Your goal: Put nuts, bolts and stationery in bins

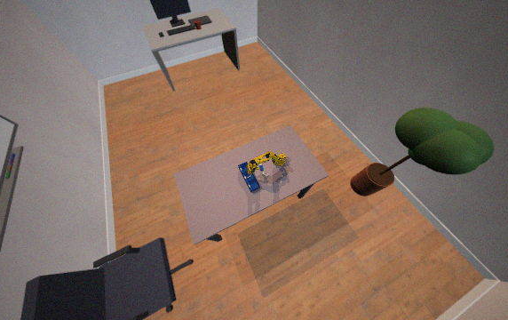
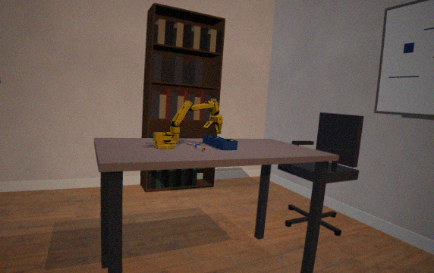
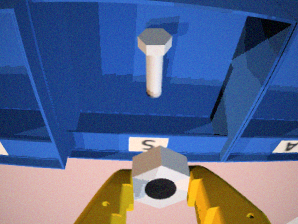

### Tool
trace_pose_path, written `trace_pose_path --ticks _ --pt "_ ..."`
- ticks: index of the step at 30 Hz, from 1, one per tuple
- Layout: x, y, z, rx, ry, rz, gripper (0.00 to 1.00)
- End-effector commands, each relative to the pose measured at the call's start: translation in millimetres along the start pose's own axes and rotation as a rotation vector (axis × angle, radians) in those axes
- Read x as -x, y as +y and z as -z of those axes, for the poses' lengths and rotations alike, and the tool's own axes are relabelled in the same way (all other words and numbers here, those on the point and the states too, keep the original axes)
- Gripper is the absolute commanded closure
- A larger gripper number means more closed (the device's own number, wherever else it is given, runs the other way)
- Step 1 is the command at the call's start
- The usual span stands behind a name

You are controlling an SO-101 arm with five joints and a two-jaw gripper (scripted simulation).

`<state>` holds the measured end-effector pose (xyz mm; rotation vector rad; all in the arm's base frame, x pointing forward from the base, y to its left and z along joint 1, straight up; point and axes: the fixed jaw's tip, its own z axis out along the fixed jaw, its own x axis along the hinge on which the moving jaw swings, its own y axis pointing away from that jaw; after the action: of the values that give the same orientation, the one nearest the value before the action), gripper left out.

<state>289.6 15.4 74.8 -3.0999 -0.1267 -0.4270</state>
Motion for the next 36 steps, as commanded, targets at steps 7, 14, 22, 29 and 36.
trace_pose_path --ticks 7,14,22,29,36 --pt "-5 3 0 0.002 0.045 0.001 1.0" --pt "-4 3 -4 0.002 0.045 0.001 1.0" --pt "-4 3 -5 0.002 0.045 0.001 1.0" --pt "-3 3 -6 0.002 0.045 0.001 1.0" --pt "-2 3 -12 0.002 0.045 0.001 1.0"
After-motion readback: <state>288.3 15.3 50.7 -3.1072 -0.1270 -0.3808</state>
